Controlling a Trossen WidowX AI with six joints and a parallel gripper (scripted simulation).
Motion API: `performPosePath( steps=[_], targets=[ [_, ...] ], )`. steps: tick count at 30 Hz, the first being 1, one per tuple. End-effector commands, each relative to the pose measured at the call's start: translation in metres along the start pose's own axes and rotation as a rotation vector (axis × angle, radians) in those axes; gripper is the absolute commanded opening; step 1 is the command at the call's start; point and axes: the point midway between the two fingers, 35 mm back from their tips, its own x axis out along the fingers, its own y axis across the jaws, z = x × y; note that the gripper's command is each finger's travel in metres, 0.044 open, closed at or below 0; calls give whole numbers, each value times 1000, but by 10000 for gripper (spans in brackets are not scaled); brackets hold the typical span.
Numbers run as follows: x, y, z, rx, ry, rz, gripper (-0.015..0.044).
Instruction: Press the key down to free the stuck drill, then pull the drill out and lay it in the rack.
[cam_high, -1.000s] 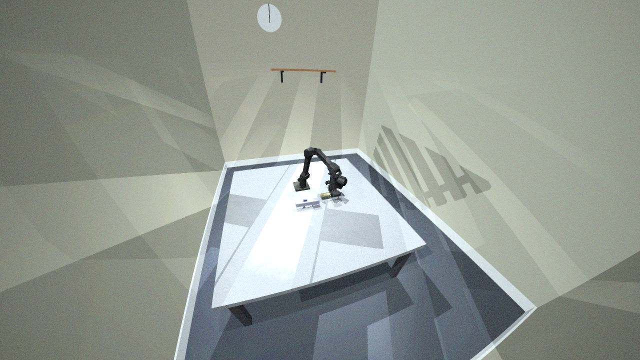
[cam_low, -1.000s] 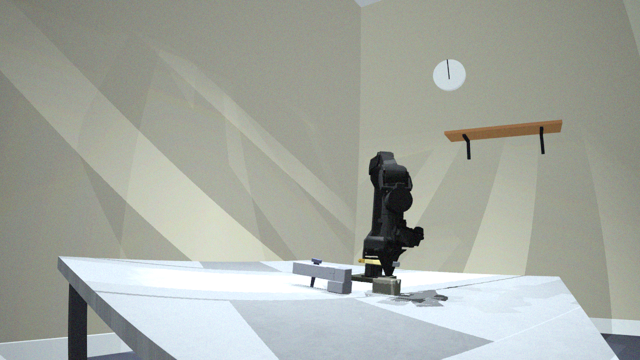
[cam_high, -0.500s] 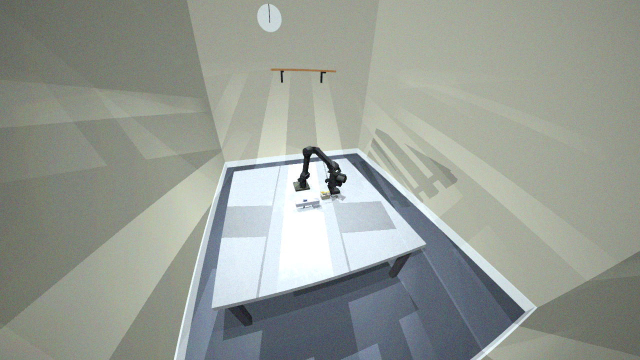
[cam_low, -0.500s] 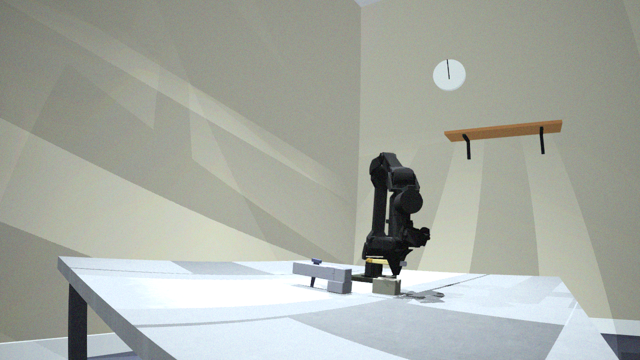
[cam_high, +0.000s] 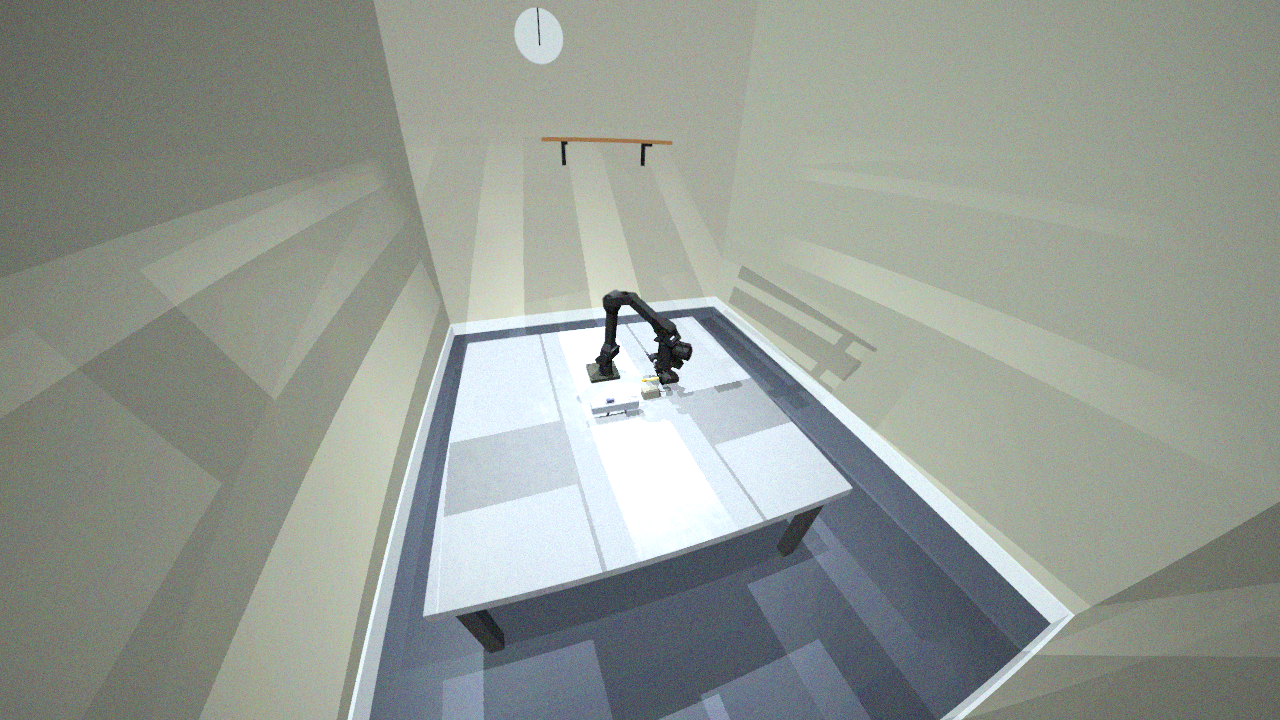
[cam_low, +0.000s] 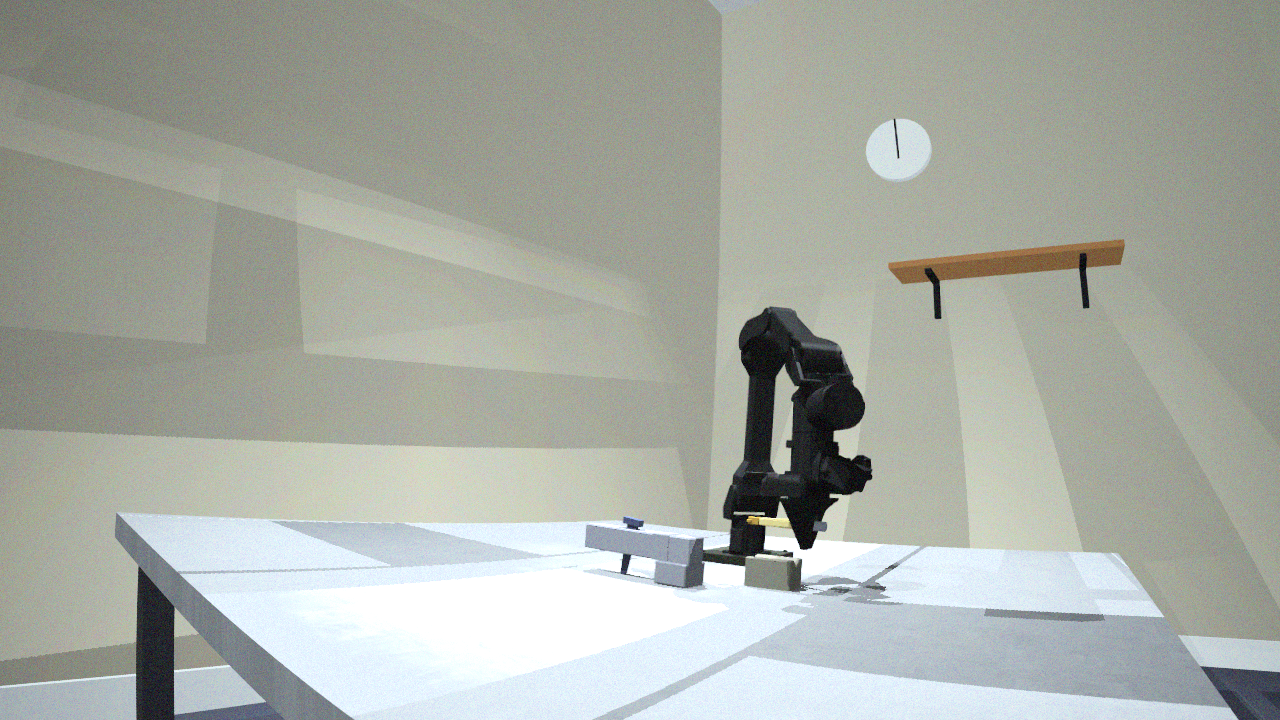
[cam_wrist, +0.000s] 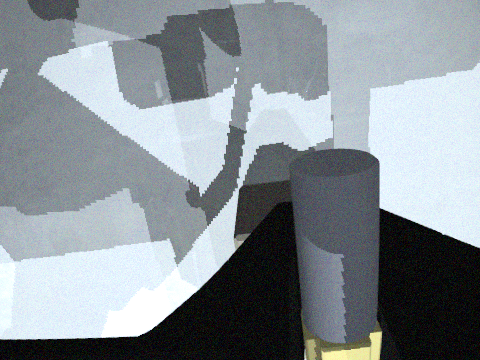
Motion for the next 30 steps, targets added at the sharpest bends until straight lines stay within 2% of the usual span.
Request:
performPosePath(
  steps=[1,30],
  targets=[
    [1,6,1,3,-2,2,0],
    [42,3,2,3,-2,2,0]
  ],
)
